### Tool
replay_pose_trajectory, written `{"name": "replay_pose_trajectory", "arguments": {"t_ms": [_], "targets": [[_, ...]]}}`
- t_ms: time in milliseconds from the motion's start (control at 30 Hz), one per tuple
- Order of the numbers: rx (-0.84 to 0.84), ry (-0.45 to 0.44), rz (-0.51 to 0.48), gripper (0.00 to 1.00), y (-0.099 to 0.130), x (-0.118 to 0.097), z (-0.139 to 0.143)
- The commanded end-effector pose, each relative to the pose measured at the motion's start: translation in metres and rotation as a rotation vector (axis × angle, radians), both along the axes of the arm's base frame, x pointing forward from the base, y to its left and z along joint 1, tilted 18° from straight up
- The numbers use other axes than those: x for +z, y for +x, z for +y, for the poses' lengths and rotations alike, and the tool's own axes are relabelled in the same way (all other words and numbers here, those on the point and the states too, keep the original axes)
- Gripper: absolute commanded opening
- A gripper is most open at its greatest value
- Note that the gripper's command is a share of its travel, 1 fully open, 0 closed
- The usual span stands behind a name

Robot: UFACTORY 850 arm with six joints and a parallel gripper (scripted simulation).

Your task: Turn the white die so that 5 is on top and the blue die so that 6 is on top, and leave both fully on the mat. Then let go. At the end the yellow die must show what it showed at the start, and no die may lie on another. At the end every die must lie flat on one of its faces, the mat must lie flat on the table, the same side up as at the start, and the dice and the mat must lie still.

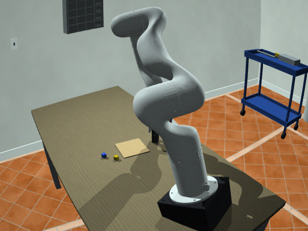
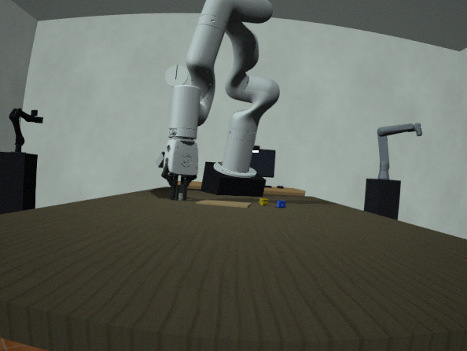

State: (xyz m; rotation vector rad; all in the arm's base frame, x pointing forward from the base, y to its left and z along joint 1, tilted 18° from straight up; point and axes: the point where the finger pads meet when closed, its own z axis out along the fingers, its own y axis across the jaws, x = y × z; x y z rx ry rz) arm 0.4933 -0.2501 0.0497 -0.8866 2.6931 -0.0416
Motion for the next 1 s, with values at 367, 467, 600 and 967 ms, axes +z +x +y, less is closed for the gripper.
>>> {"name": "replay_pose_trajectory", "arguments": {"t_ms": [367, 467, 600, 967], "targets": [[0.000, -0.001, -0.001, 0.15, -0.016, 0.054, -0.004], [0.000, -0.001, -0.001, 0.15, -0.020, 0.067, -0.005], [0.000, -0.001, -0.001, 0.15, -0.026, 0.087, -0.006], [0.000, -0.001, -0.001, 0.15, -0.029, 0.096, -0.007]]}}
